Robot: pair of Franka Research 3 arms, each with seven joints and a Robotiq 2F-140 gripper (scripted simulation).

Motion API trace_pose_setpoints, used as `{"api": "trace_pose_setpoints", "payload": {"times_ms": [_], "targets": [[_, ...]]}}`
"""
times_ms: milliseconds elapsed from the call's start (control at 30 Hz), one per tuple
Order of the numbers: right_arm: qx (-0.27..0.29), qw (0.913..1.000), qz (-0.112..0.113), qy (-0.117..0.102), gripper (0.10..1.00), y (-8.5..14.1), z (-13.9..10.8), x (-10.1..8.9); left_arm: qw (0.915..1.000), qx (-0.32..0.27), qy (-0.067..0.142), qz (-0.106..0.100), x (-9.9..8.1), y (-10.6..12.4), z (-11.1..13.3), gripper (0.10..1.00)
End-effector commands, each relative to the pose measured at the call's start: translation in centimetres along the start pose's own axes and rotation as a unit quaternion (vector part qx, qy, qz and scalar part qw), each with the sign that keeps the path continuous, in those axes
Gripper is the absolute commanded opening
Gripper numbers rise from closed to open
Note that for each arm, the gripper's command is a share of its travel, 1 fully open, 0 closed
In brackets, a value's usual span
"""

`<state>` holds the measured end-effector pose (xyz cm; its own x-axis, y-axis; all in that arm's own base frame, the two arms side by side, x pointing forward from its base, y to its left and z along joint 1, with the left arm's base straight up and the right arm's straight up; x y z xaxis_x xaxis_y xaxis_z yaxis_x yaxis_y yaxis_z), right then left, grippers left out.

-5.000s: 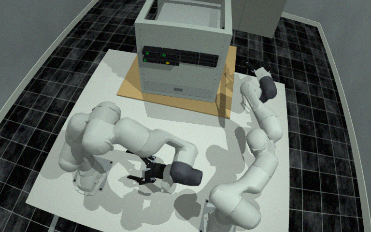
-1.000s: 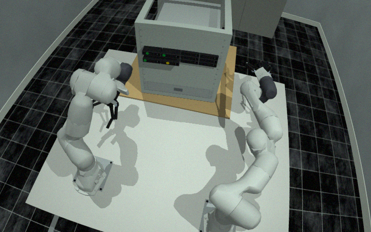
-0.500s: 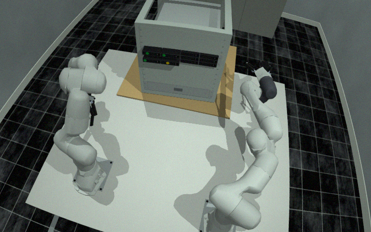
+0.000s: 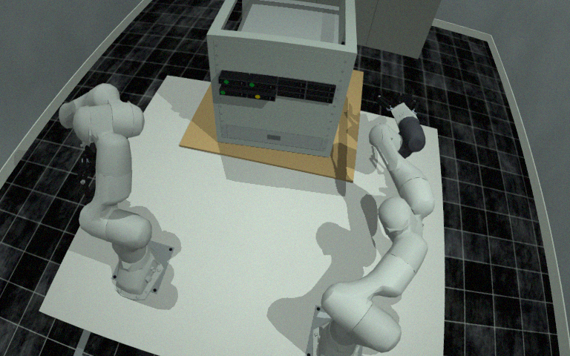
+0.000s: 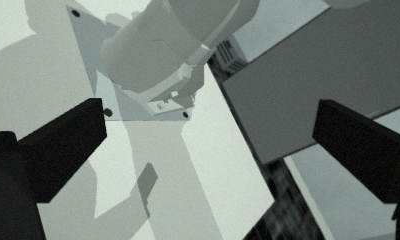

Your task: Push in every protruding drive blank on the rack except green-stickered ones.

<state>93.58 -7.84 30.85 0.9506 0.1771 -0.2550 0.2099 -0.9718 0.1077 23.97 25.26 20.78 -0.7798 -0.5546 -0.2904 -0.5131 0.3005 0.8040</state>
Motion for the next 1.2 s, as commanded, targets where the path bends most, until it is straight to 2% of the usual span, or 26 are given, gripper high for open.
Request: {"api": "trace_pose_setpoints", "payload": {"times_ms": [0, 67, 300, 567, 633, 933, 1167], "targets": [[0.0, 1.0, 0.0, 0.0, 1.0, 0.0, 0.0, 0.0, 0.999, 0.006, 0.038, -0.023, 0.6, 1.6, 2.4, 1.0], [0.0, 1.0, 0.0, 0.0, 1.0, 0.0, 0.0, 0.0, 0.999, 0.006, 0.038, -0.023, 0.6, 1.6, 2.4, 1.0], [0.0, 1.0, 0.0, 0.0, 1.0, 0.0, 0.0, 0.0, 0.992, -0.019, 0.105, -0.068, 2.6, 5.1, 6.7, 1.0], [0.0, 1.0, 0.0, 0.0, 1.0, 0.0, 0.0, 0.0, 0.978, -0.043, 0.17, -0.112, 5.5, 8.6, 10.4, 1.0], [0.0, 1.0, 0.0, 0.0, 1.0, 0.0, 0.0, 0.0, 0.978, -0.043, 0.17, -0.112, 5.5, 8.6, 10.4, 1.0], [0.0, 1.0, 0.0, 0.0, 1.0, 0.0, 0.0, 0.0, 0.9596, -0.064, 0.228, -0.151, 8.7, 11.6, 13.3, 1.0], [0.0, 1.0, 0.0, 0.0, 1.0, 0.0, 0.0, 0.0, 0.9481, -0.075, 0.257, -0.171, 10.5, 13.1, 14.6, 1.0]]}}
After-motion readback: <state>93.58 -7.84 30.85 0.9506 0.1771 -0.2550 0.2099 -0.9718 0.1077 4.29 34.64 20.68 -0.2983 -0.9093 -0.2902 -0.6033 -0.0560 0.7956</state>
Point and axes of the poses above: on each arm, the point where the finger pads meet when closed, its own x axis out along the fingers, its own y axis across the jaws, z = x × y, the point moved 10 cm from there along -x, back along the fingers, and after that the axes turned 7 degrees about -x, right-handed, at the moved point
